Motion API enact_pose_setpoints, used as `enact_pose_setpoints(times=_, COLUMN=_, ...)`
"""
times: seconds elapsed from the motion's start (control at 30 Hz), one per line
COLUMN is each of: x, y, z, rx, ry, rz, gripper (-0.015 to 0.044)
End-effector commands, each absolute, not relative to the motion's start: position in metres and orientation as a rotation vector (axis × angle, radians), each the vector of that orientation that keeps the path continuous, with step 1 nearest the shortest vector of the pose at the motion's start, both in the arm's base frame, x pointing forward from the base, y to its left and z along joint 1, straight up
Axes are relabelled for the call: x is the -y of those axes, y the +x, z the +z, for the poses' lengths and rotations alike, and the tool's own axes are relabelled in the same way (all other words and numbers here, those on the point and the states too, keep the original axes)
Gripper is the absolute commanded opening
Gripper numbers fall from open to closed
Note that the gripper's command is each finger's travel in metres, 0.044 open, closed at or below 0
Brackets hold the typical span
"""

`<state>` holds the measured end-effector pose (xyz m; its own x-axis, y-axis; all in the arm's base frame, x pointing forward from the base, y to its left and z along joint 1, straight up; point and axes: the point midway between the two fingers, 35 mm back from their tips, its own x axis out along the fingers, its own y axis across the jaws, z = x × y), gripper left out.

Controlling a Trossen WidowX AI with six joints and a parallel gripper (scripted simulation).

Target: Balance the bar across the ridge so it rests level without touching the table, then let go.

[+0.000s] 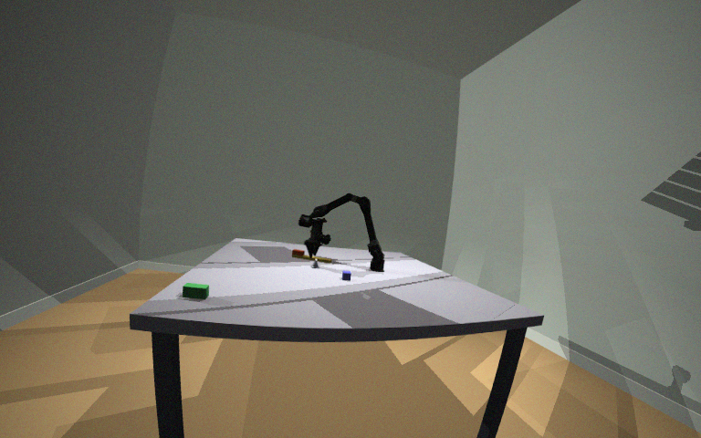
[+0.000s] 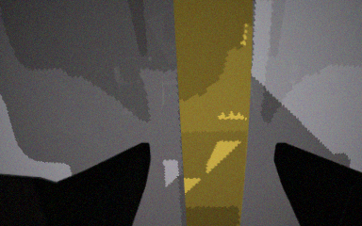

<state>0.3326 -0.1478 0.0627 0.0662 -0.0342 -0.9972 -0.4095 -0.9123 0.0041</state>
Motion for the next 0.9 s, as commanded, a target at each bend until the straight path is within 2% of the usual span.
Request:
enact_pose_setpoints(times=0.0, x=0.1465, y=0.3319, z=0.0531, rx=-0.435, ry=-2.064, rz=1.928, gripper=0.0315)
enact_pose_setpoints(times=0.6, x=0.1465, y=0.3319, z=0.0507, rx=-0.435, ry=-2.064, rz=1.928, gripper=0.0315)
enact_pose_setpoints(times=0.8, x=0.1472, y=0.3313, z=0.0513, rx=-0.445, ry=-2.061, rz=1.929, gripper=0.0158)
enact_pose_setpoints(times=0.87, x=0.1472, y=0.3313, z=0.0513, rx=-0.445, ry=-2.061, rz=1.929, gripper=0.0144)
